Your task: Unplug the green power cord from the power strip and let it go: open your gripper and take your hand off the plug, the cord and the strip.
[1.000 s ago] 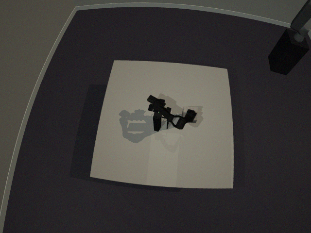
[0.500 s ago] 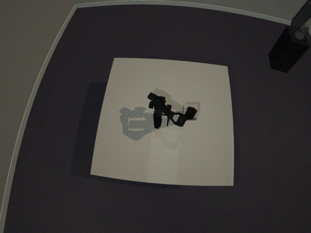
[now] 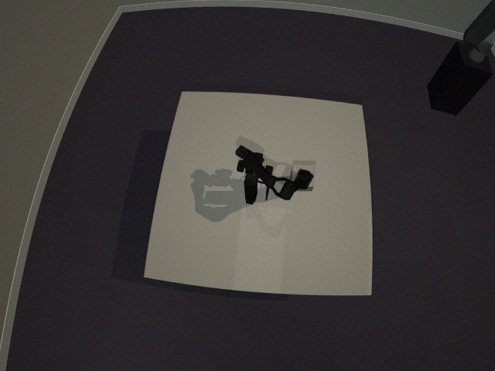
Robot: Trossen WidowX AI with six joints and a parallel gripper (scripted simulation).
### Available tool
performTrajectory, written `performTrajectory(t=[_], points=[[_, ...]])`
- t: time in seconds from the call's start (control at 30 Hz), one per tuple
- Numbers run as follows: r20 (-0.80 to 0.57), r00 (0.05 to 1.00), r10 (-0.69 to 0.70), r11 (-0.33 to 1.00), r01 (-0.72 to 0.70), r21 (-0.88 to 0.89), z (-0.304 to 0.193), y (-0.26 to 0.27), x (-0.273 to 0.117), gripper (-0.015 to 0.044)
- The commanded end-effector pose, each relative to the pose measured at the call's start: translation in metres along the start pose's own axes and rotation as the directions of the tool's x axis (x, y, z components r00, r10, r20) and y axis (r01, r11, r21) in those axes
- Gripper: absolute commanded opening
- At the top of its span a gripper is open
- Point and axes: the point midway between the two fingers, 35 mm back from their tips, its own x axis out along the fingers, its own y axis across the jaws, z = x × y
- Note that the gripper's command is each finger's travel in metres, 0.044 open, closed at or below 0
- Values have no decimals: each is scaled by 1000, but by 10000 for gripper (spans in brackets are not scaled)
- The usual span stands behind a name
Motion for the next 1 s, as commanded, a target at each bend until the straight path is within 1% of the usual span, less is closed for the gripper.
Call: performTrajectory(t=[0.0, 0.8, 0.97], points=[[38, 999, 6, 1000, -7, 9, 20, 2, -4, 0], [38, 999, 5, 1000, -6, 13, 60, -1, -10, 0], [33, 999, 3, 1000, -4, 14, 51, -3, -6, 131]])
